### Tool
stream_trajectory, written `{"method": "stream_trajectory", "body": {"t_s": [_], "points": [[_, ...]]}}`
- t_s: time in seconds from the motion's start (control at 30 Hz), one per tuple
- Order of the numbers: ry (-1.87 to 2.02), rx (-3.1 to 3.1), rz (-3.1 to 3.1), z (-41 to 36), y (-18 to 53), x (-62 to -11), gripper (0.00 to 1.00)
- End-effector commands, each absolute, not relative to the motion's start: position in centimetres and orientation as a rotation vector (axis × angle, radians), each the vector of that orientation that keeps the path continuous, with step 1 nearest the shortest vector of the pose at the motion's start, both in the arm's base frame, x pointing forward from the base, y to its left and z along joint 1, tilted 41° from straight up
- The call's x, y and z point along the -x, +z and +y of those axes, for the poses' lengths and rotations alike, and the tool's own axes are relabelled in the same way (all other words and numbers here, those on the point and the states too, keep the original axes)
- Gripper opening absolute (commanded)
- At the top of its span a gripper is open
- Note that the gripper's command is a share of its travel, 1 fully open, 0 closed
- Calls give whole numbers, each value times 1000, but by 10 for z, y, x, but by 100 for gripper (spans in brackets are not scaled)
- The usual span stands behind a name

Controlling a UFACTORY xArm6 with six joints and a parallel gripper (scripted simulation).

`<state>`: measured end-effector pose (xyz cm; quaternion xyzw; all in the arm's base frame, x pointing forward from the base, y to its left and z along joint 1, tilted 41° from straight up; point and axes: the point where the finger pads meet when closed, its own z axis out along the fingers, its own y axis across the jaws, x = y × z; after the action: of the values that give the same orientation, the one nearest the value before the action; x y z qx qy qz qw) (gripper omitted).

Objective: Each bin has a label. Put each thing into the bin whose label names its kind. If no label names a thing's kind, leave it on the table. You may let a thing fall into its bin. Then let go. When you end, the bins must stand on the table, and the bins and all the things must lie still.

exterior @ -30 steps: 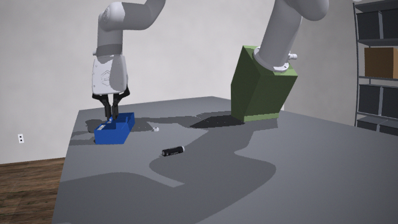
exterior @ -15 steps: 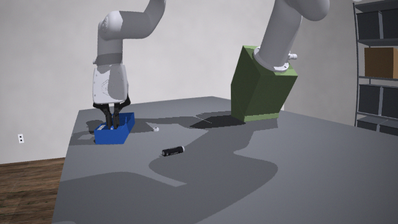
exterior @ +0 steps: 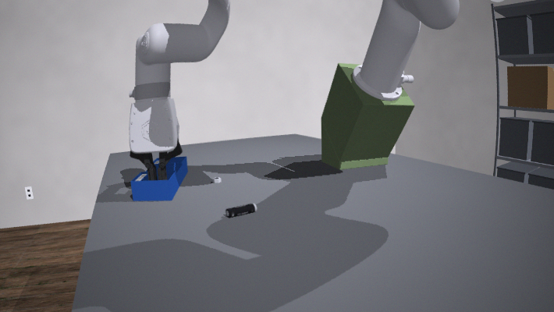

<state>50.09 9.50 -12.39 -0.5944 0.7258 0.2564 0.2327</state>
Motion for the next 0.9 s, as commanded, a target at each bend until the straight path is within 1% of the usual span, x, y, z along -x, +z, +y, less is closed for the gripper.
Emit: {"method": "stream_trajectory", "body": {"t_s": [0.0, 0.17, 0.2, 0.87], "points": [[700, 1632, 1994, 94, -123, -502, 0], [700, 1632, 1994, 94, -123, -502, 0], [700, 1632, 1994, 94, -123, -502, 23], [700, 1632, 1994, 92, -120, -502, 23]]}}
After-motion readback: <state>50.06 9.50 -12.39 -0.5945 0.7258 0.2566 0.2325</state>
